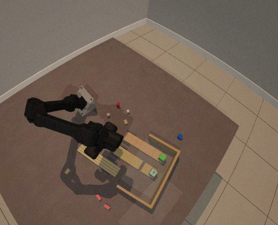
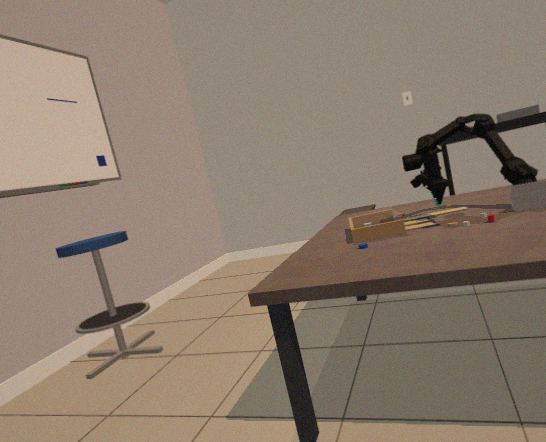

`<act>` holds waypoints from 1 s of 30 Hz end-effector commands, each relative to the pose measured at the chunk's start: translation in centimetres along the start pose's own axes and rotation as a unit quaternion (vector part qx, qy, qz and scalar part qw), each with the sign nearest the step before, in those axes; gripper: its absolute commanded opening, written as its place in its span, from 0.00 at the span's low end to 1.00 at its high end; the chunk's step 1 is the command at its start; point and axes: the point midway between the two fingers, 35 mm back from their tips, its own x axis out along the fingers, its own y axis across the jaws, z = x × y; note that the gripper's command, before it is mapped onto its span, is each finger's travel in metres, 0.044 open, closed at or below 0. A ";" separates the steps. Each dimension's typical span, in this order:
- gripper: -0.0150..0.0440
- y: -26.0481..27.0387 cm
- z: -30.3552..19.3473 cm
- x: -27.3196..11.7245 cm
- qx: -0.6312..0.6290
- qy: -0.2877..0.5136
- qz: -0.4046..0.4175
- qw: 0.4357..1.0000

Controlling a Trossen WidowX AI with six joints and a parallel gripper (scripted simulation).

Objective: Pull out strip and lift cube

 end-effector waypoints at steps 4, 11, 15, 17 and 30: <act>0.25 0.3 -0.6 -1.3 0.005 -0.004 0.002 1.000; 0.25 0.3 -0.7 -3.6 0.004 -0.004 0.003 1.000; 0.25 0.3 -0.7 -3.6 0.004 -0.004 0.003 1.000; 0.25 0.3 -0.7 -3.6 0.004 -0.004 0.003 1.000; 0.25 0.3 -0.7 -3.6 0.004 -0.004 0.003 1.000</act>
